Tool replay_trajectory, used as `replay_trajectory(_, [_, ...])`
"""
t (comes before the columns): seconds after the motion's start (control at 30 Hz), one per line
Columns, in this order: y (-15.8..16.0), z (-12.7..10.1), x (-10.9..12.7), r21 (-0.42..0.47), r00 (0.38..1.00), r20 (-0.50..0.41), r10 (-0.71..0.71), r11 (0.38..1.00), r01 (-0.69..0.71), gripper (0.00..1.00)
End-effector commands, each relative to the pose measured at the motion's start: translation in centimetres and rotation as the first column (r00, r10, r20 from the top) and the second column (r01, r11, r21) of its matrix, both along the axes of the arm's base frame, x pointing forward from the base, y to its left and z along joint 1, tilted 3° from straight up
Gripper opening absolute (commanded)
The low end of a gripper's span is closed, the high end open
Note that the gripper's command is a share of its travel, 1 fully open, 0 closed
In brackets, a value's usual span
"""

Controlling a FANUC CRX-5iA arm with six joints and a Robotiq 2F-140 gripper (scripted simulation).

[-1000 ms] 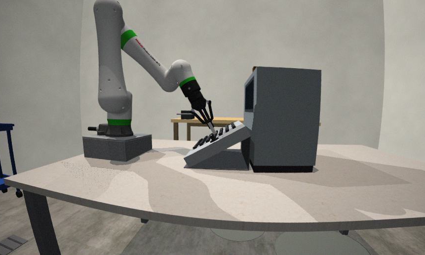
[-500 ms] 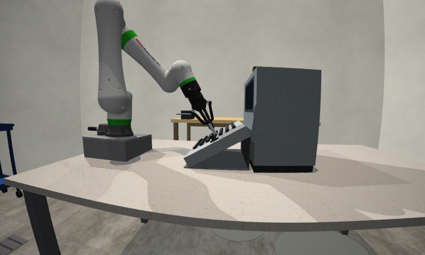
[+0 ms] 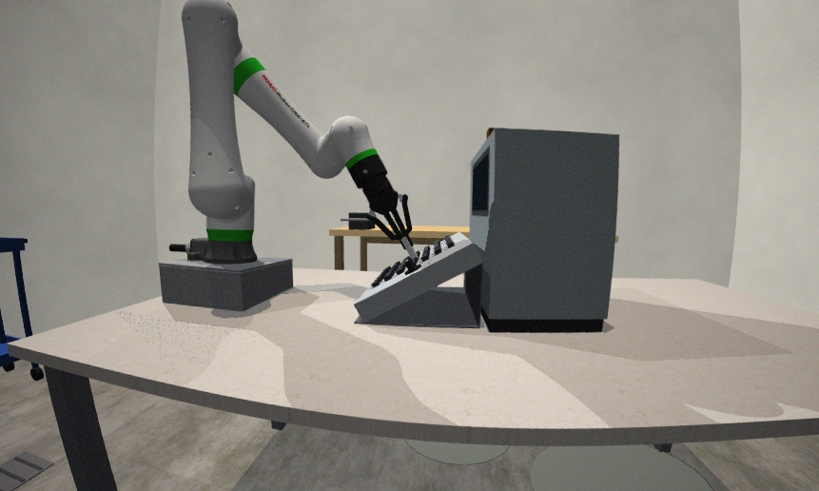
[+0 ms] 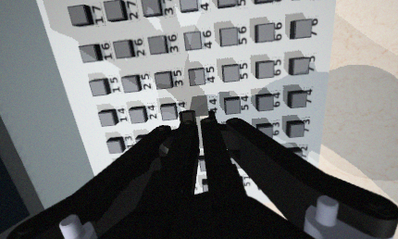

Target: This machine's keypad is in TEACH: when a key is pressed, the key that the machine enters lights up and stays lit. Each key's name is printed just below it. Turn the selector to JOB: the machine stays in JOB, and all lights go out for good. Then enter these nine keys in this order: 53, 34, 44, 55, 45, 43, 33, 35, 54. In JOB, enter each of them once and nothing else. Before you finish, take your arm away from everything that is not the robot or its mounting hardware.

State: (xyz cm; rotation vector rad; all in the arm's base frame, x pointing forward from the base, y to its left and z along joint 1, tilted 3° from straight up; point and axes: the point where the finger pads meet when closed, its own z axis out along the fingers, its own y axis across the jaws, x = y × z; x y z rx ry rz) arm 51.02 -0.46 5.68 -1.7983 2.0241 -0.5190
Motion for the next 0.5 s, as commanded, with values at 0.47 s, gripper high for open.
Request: replay_trajectory(0.47, [0.0, 0.18, -0.07, 0.0, 1.0, 0.0, 0.0, 1.0, 0.0, 0.0])
